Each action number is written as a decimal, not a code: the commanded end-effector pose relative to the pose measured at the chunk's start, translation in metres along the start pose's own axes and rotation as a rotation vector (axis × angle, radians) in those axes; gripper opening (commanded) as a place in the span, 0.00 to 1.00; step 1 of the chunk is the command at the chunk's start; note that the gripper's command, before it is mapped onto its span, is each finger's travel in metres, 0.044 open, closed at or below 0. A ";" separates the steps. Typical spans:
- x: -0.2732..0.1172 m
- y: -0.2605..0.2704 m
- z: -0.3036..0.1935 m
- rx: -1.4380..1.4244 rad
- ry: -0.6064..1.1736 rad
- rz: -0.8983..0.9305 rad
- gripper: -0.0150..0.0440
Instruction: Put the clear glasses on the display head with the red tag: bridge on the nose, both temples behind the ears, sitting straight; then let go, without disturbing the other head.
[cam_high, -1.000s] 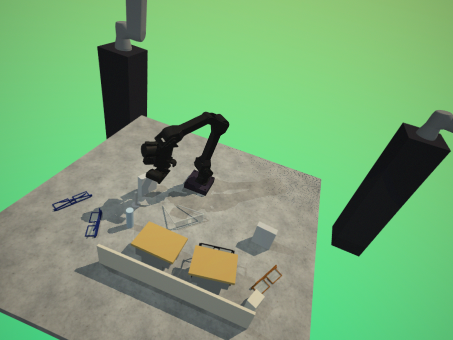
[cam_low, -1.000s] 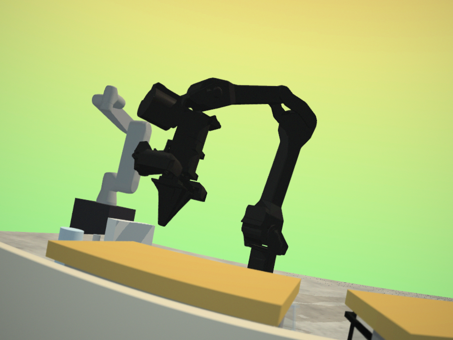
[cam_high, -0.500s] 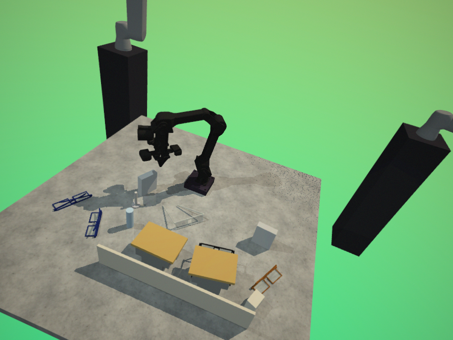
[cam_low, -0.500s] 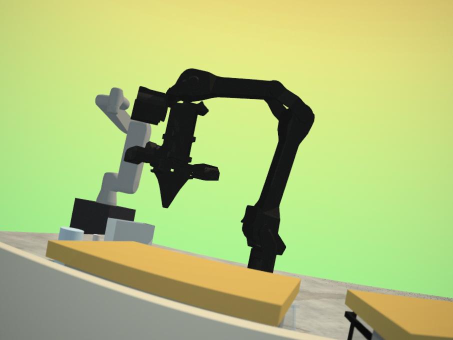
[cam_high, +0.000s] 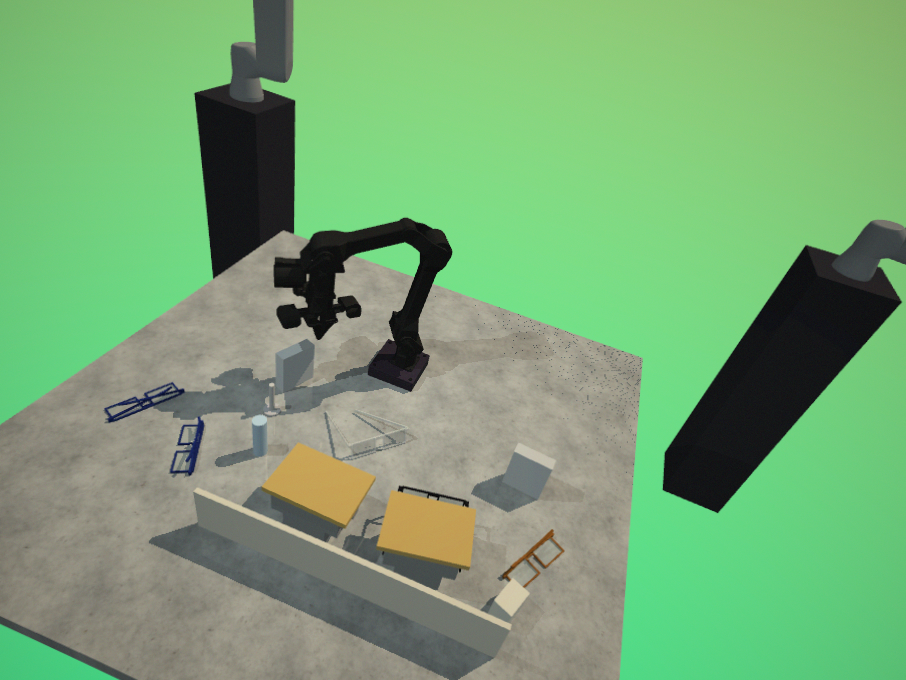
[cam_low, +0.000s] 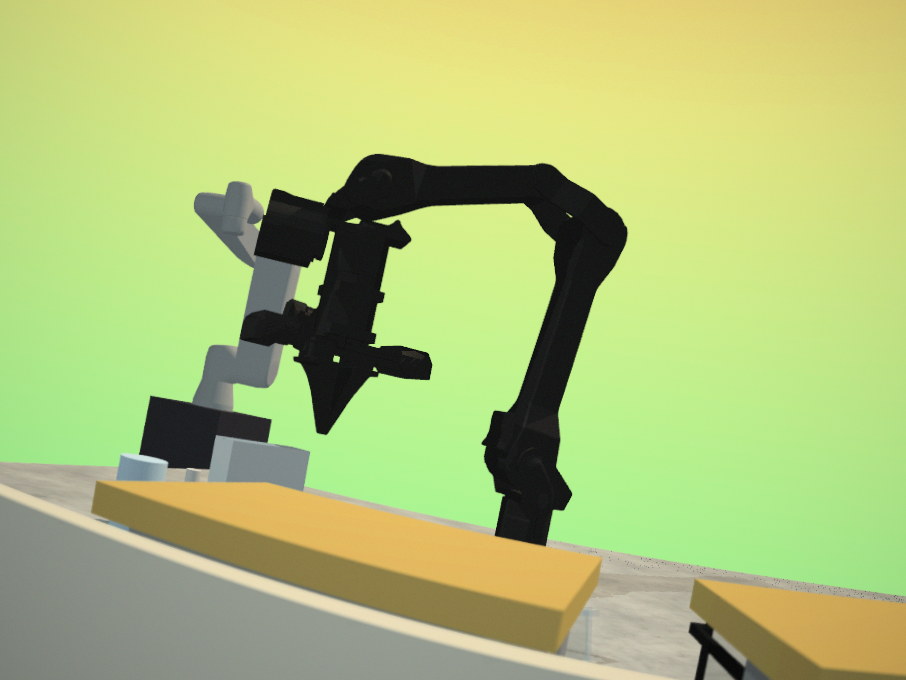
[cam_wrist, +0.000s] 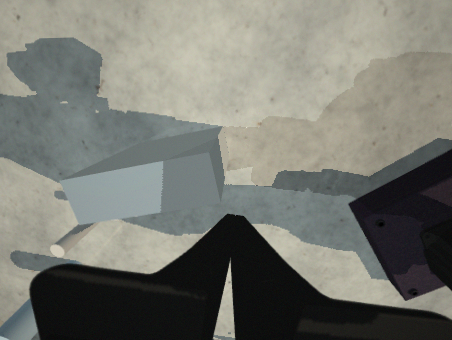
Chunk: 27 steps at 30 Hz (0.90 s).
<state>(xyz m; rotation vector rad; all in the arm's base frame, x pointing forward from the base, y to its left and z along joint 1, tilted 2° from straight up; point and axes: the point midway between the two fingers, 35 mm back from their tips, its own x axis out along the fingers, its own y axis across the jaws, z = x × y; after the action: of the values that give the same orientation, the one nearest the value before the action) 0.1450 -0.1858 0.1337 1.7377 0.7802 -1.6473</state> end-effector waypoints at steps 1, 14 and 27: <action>0.008 -0.002 0.000 0.005 -0.002 -0.010 0.25; 0.029 -0.003 0.000 0.005 -0.002 -0.010 0.25; 0.038 -0.004 0.000 0.005 -0.002 -0.010 0.25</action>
<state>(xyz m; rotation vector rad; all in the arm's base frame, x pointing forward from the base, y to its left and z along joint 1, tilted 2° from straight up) 0.1453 -0.1840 0.0993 1.7384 0.7817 -1.6495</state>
